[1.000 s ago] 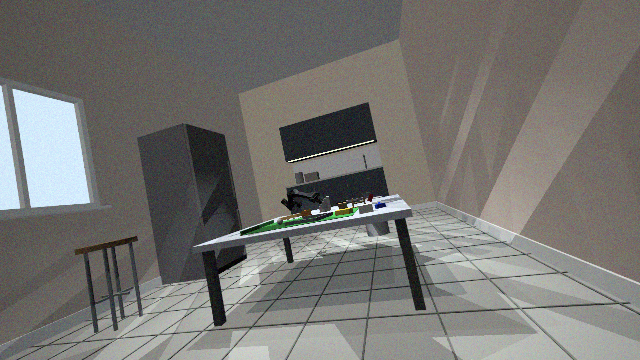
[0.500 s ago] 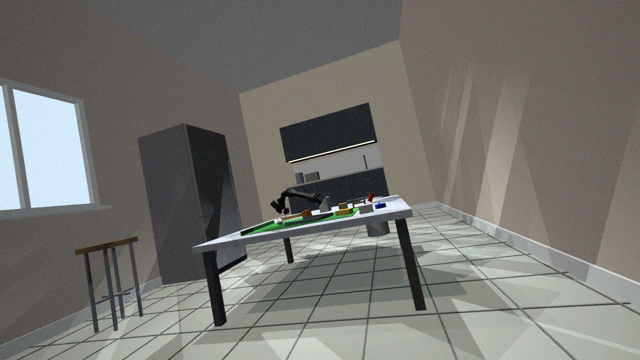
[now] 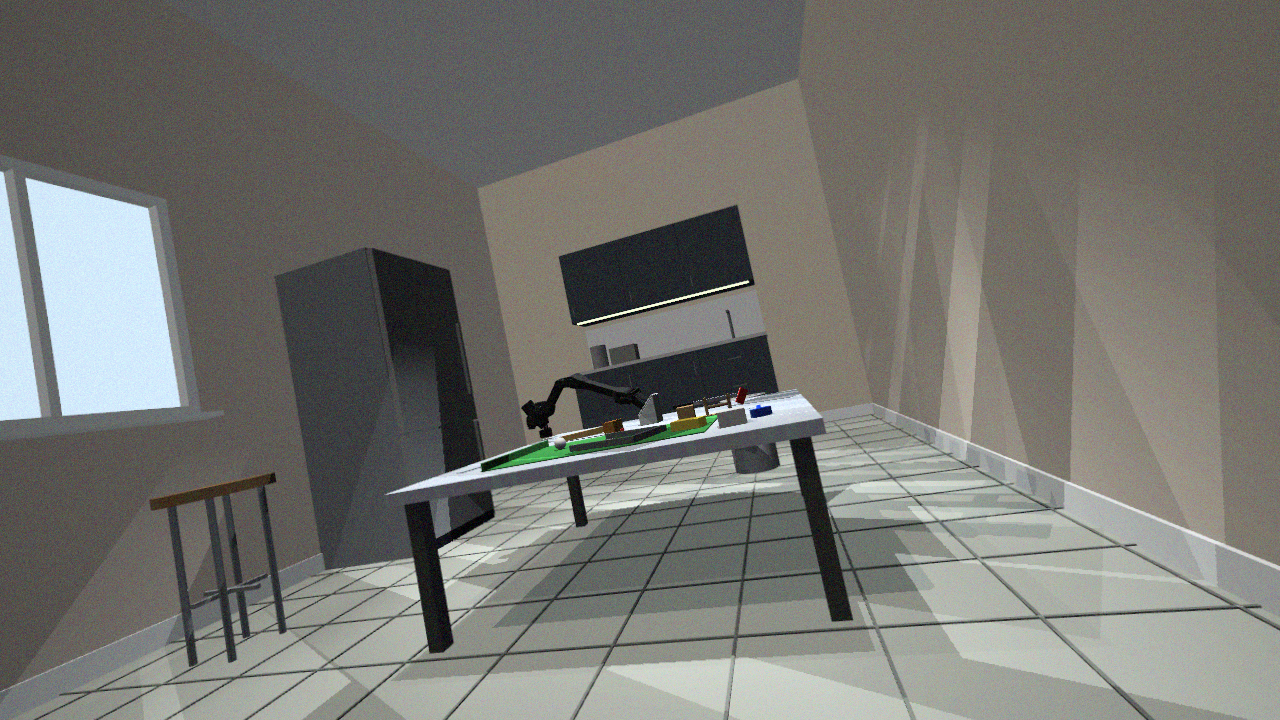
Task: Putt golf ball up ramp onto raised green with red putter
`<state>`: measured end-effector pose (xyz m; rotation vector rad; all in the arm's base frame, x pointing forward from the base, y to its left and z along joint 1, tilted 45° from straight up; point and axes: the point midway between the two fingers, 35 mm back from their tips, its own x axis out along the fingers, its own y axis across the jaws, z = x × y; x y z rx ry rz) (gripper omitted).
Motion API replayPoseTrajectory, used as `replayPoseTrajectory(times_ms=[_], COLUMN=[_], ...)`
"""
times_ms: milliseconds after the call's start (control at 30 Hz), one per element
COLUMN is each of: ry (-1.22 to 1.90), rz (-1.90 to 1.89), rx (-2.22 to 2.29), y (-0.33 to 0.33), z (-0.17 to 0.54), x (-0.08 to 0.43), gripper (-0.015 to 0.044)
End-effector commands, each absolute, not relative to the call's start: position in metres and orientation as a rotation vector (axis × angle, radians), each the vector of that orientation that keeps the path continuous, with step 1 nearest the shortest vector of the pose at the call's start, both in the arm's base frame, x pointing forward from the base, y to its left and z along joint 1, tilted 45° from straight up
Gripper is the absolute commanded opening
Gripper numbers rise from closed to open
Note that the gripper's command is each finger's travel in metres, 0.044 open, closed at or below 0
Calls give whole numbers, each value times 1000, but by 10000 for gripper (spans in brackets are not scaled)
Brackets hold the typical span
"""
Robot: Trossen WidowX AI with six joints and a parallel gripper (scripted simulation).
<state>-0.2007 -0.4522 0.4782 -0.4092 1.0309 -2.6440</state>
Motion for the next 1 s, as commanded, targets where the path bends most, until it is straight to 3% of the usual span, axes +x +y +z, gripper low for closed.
replayPoseTrajectory(times_ms=[0,533,967], ry=[1009,716,629], rz=[-2554,-2140,-1694], rx=[-444,-593,-660], y=[-459,-470,-447], z=[483,497,466], x=[-165,12,175], gripper=[440,440,440])
